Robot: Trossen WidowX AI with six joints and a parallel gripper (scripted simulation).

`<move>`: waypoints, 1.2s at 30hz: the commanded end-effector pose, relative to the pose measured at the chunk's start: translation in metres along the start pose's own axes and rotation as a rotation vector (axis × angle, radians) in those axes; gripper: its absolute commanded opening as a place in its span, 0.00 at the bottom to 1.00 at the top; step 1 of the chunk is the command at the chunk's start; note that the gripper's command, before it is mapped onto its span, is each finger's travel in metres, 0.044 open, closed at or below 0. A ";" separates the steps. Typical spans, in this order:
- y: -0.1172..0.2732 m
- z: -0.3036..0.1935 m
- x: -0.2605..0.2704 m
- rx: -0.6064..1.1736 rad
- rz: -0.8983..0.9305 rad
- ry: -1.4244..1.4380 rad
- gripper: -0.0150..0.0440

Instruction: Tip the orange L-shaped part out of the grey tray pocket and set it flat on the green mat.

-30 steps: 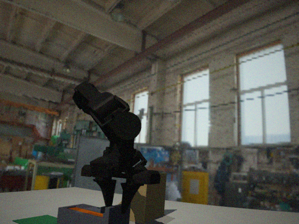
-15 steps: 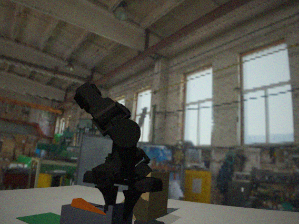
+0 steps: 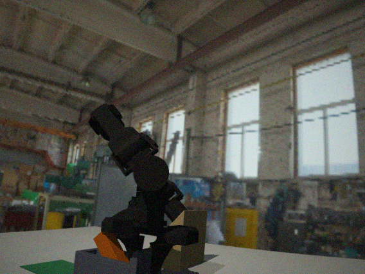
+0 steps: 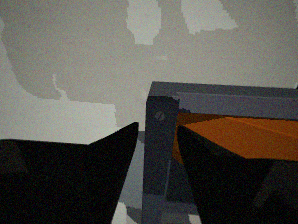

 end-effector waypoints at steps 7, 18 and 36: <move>-0.003 -0.002 -0.001 0.004 -0.010 0.010 0.56; 0.000 -0.001 0.001 0.000 -0.001 0.002 0.56; 0.096 0.000 0.003 0.005 -0.004 0.011 0.56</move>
Point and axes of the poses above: the point midway between the two fingers, 35 mm back from their tips, its own y axis back along the fingers, its own x axis across the jaws, z = x × y, the point moved 6 cm from there along y, back along the fingers, and after that the axes turned 8 degrees about -y, right-handed, at the moved point
